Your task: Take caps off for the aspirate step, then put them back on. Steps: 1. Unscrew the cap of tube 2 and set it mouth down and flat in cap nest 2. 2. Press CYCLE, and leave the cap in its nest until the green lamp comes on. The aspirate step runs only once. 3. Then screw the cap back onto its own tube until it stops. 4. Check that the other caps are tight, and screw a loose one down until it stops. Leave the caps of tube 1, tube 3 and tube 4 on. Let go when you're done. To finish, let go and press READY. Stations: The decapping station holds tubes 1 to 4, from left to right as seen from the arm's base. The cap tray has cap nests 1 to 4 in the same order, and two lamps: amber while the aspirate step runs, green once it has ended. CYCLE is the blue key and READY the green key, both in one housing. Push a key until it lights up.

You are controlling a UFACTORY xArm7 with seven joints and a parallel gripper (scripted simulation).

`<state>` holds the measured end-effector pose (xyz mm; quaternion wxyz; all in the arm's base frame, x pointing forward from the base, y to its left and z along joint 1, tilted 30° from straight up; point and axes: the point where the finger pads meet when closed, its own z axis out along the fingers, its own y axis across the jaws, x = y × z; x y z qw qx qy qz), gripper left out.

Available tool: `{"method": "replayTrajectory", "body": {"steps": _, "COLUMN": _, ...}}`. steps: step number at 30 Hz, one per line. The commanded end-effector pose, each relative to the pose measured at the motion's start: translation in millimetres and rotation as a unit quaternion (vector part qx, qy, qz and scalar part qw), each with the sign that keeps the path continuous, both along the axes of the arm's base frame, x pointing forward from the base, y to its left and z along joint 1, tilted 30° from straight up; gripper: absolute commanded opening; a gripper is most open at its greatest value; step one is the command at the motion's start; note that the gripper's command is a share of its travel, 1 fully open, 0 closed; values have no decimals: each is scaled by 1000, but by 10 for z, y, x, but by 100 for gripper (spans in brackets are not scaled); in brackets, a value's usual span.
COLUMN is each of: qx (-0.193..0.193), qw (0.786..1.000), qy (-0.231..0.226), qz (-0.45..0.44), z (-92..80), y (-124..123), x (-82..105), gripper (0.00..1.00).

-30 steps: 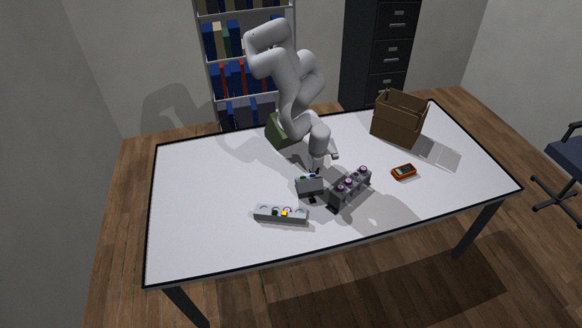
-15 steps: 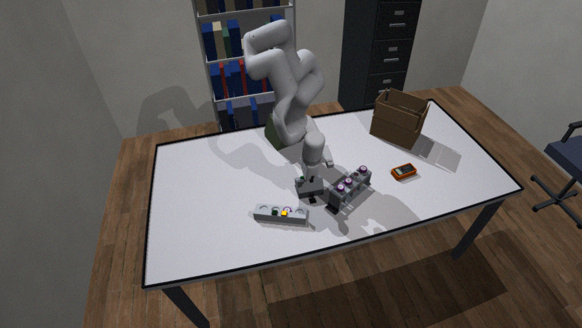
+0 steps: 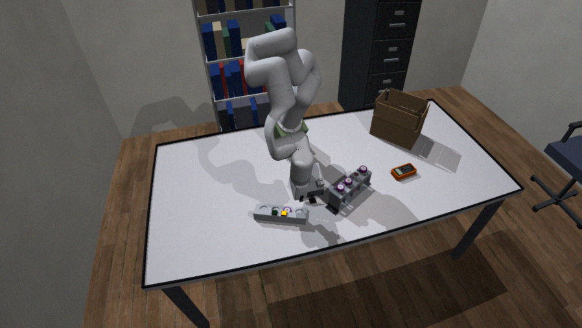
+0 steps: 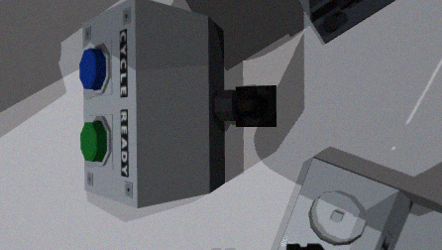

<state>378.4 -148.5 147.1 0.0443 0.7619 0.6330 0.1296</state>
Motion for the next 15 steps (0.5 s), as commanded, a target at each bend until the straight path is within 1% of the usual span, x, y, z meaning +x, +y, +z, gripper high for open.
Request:
{"method": "replayTrajectory", "body": {"steps": 1, "qx": 5, "qw": 1000, "qy": 4, "qz": 2, "z": 48, "y": -259, "x": 246, "gripper": 0}}
{"method": "replayTrajectory", "body": {"steps": 6, "qx": 5, "qw": 1000, "qy": 4, "qz": 2, "z": 51, "y": -268, "x": 252, "gripper": 0}}
{"method": "replayTrajectory", "body": {"steps": 7, "qx": -12, "qw": 999, "qy": -7, "qz": 39, "z": 71, "y": -332, "x": 302, "gripper": 100}}
{"method": "replayTrajectory", "body": {"steps": 10, "qx": -61, "qw": 987, "qy": -38, "qz": 143, "z": 131, "y": -523, "x": 451, "gripper": 100}}
{"method": "replayTrajectory", "body": {"steps": 12, "qx": -81, "qw": 978, "qy": -52, "qz": 187, "z": 158, "y": -609, "x": 519, "gripper": 100}}
{"method": "replayTrajectory", "body": {"steps": 15, "qx": -116, "qw": 956, "qy": -74, "qz": 261, "z": 200, "y": -743, "x": 624, "gripper": 100}}
